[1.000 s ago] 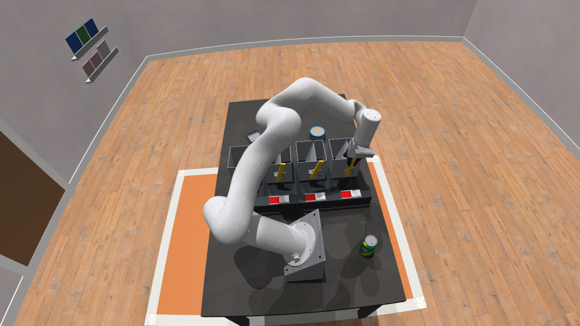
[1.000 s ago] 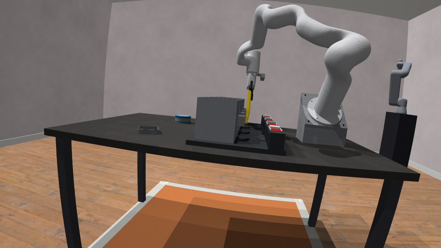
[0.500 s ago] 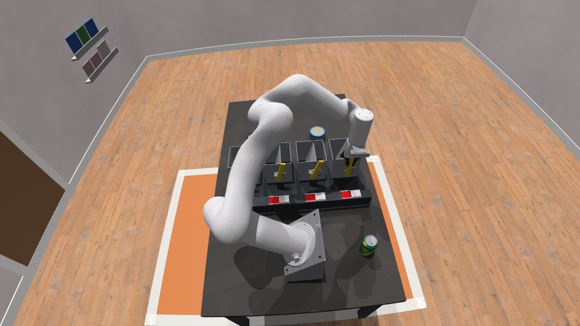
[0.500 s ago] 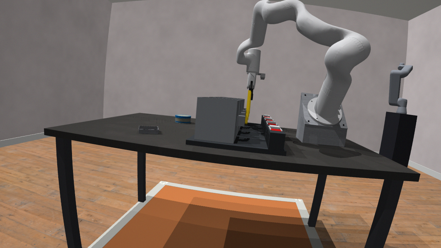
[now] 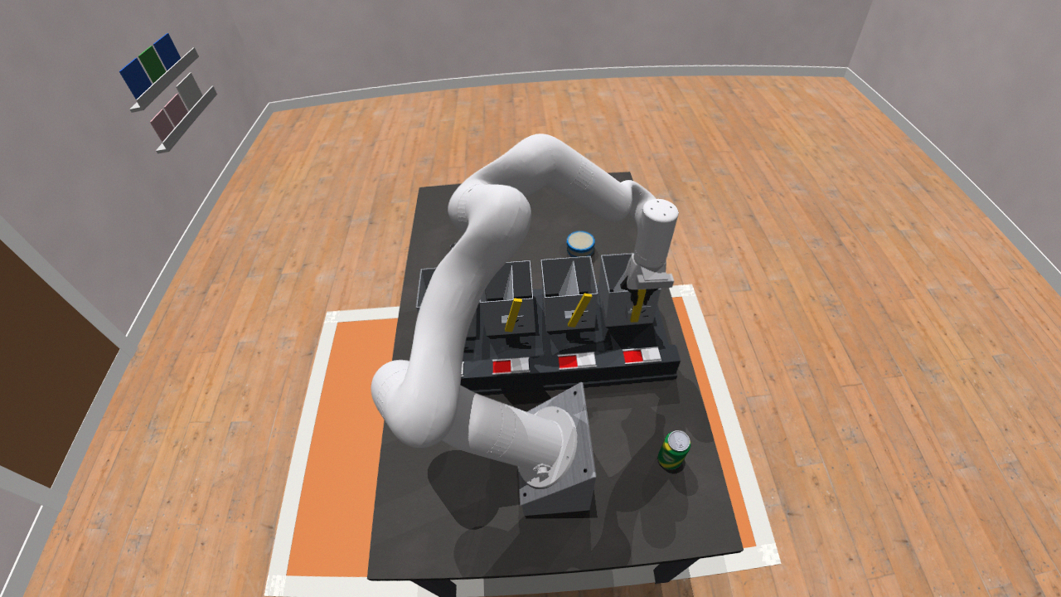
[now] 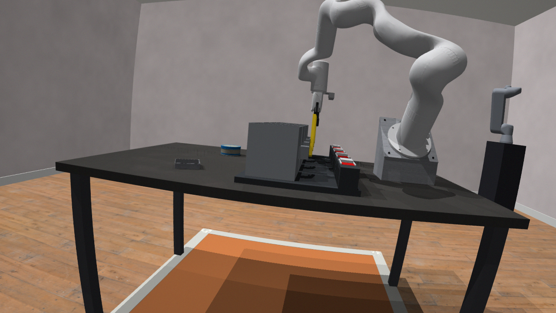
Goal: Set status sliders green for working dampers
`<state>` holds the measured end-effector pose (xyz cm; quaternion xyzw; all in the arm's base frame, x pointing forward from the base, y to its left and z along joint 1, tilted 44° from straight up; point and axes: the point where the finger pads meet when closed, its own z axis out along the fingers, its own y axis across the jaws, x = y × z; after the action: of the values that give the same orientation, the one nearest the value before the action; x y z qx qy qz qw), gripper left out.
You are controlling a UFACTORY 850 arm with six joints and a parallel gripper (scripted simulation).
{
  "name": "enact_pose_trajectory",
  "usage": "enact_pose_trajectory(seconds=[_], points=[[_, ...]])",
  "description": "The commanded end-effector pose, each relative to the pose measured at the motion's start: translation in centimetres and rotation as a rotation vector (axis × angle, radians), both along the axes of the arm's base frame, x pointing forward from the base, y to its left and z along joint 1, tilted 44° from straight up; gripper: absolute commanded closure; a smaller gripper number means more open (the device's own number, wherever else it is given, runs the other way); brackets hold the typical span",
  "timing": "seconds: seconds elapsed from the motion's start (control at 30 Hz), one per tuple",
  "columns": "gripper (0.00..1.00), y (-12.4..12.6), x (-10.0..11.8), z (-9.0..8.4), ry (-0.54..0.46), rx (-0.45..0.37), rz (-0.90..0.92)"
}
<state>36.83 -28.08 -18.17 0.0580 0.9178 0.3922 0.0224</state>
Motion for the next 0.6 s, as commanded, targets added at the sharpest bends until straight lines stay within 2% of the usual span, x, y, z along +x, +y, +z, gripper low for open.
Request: enact_pose_trajectory(seconds=[0.0, 0.43, 0.47, 0.53, 0.57], points=[[0.81, -0.13, 0.08, 0.05, -0.001, -0.004, -0.001], [0.81, -0.13, 0.08, 0.05, -0.001, -0.004, -0.001], [0.77, -0.13, 0.08, 0.05, -0.001, -0.004, -0.001], [0.77, -0.13, 0.08, 0.05, -0.001, -0.004, -0.001], [0.73, -0.13, 0.08, 0.05, -0.001, -0.004, -0.001]])
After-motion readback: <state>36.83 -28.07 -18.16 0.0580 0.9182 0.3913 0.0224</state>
